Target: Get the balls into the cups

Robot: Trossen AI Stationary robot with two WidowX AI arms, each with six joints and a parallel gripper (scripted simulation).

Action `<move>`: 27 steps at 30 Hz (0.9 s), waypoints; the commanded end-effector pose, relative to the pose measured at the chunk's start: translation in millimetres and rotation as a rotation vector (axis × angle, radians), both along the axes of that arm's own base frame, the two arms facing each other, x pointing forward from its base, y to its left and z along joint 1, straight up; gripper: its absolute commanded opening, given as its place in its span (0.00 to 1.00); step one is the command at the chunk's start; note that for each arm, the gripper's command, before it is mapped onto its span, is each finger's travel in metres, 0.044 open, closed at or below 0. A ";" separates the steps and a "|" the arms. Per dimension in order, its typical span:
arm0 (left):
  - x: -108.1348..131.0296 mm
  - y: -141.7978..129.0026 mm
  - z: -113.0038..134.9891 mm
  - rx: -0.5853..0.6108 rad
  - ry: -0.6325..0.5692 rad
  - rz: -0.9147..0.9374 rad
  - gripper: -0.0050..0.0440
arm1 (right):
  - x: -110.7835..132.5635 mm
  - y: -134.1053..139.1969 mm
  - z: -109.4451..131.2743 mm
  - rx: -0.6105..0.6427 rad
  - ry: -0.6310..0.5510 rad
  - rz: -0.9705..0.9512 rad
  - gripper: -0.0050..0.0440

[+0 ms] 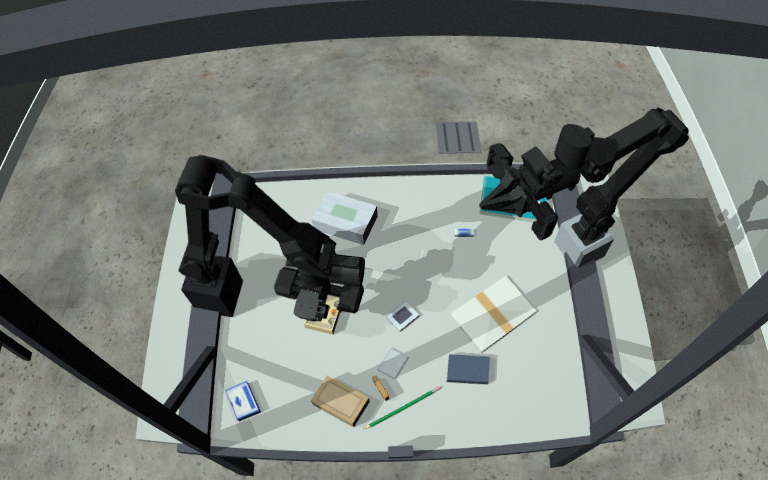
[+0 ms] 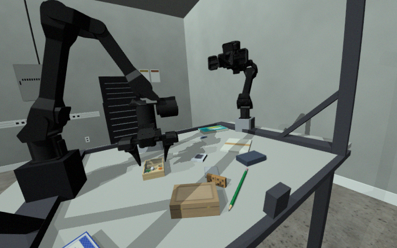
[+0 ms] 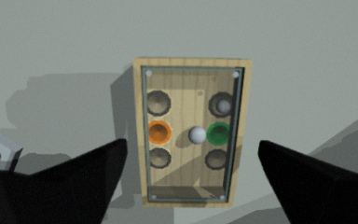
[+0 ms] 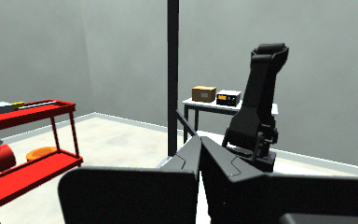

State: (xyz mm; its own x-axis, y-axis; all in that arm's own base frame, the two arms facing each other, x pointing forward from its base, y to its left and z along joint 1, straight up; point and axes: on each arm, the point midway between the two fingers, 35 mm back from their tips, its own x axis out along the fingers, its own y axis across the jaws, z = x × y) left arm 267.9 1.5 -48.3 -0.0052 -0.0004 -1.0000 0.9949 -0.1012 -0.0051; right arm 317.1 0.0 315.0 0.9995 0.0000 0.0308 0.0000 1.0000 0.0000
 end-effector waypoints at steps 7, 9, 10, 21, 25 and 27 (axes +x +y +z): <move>6.5 -0.2 -7.0 0.003 -0.024 -0.004 0.92 | -1.4 0.0 7.9 0.000 -0.019 0.000 0.00; 3.2 -0.1 -15.3 0.003 -0.015 -0.004 0.92 | -1.4 0.0 7.9 0.000 -0.019 0.000 0.00; 2.6 0.0 -17.6 0.003 -0.012 -0.004 0.92 | -1.4 0.0 7.9 0.000 -0.019 0.000 0.00; 11.6 0.5 -16.8 0.003 -0.044 -0.002 0.10 | -1.4 0.0 7.9 0.000 -0.019 0.000 0.00; 11.6 0.5 -16.8 0.003 -0.044 -0.002 0.10 | -1.4 0.0 7.9 0.000 -0.019 0.000 0.00; 8.1 0.4 -20.8 0.003 -0.024 -0.002 0.10 | -1.4 0.0 7.9 0.000 -0.019 0.000 0.00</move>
